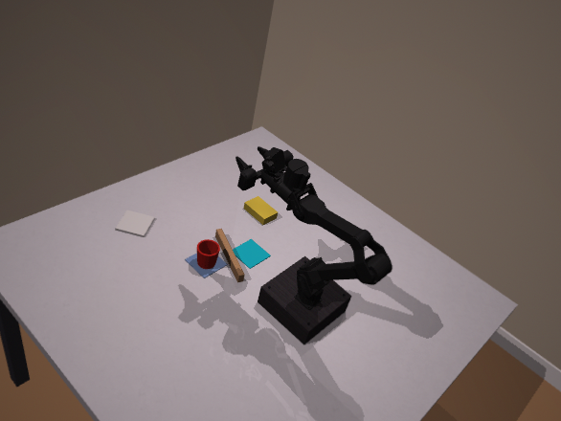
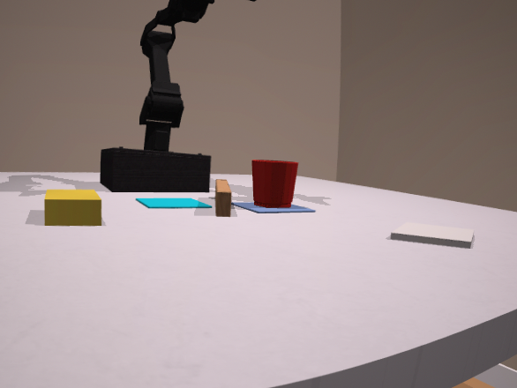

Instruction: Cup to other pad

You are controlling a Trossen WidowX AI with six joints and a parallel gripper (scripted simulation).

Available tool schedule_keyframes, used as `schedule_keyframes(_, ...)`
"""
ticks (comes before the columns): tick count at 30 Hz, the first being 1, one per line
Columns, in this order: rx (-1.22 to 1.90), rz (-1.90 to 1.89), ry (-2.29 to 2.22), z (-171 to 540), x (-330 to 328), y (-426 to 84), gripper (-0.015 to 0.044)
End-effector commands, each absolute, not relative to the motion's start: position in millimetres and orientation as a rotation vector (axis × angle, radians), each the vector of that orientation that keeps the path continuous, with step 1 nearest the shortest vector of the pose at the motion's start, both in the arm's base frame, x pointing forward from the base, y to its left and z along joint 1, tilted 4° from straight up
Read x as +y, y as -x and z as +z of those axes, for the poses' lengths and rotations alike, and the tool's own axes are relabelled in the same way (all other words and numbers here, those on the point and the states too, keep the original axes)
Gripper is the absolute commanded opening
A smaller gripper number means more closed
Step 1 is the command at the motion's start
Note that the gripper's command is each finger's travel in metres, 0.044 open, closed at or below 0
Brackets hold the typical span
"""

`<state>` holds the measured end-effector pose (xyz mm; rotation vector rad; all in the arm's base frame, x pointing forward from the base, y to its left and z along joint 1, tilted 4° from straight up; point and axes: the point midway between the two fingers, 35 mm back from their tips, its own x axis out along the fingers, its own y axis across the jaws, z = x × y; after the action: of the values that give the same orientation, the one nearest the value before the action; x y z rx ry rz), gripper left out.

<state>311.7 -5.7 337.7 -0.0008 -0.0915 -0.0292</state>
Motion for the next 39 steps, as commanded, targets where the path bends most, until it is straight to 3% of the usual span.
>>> schedule_keyframes(1, -0.079, -0.026, -0.01, 336, -5, -314, 0.0374)
schedule_keyframes(10, 0.584, -0.072, -0.542, 214, 34, -366, 0.0148)
schedule_keyframes(23, 1.376, -0.847, -0.982, 68, 85, -323, 0.0148)
schedule_keyframes(39, 1.398, -0.901, -0.987, 63, 91, -321, 0.0148)
